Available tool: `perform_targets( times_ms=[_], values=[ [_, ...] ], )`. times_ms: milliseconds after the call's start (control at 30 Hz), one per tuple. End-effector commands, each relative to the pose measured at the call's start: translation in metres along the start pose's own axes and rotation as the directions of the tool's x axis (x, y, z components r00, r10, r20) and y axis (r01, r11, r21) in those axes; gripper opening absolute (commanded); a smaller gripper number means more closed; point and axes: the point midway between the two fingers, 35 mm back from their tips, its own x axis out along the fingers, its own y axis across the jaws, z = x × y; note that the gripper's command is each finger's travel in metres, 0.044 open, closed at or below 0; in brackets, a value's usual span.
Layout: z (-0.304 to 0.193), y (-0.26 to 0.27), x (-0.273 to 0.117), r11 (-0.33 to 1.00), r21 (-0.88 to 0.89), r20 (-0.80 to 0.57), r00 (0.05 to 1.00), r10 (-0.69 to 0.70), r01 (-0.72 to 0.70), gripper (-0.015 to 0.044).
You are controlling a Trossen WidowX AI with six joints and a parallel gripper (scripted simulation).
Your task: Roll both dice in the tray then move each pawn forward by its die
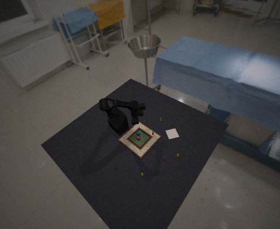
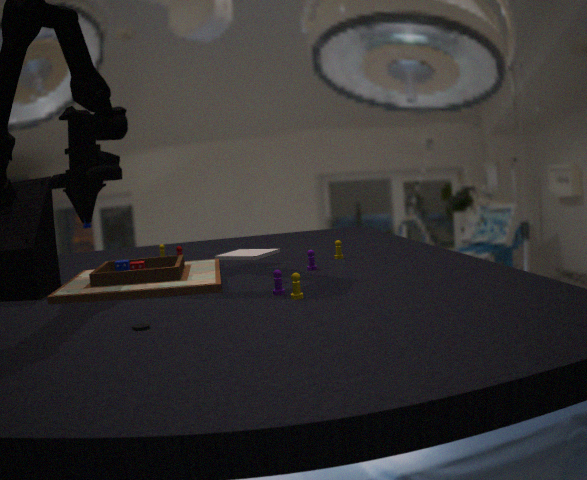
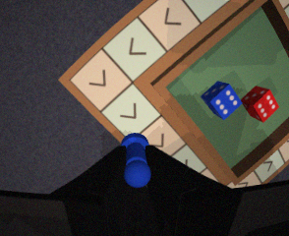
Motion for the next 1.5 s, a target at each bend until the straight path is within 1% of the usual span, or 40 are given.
perform_targets(
  times_ms=[0, 100, 533, 833, 1167, 1467],
  values=[
    [-0.005, 0.001, -0.028, 1.000, 0.009, 0.001, 1.000, 0.001, -0.001, 0.0000],
    [-0.008, 0.001, -0.038, 1.000, 0.010, -0.001, 1.000, -0.001, 0.001, 0.0000],
    [-0.006, -0.016, -0.032, 0.998, 0.037, 0.014, 0.999, 0.042, -0.042, 0.0000],
    [-0.008, -0.047, -0.022, 0.994, 0.064, 0.039, 0.996, 0.082, -0.084, 0.0000],
    [-0.013, -0.088, -0.008, 0.997, 0.042, 0.066, 0.995, 0.069, -0.072, 0.0000],
    [-0.027, -0.127, 0.007, 0.999, 0.030, 0.065, 0.997, 0.043, -0.045, 0.0000]
  ],
)
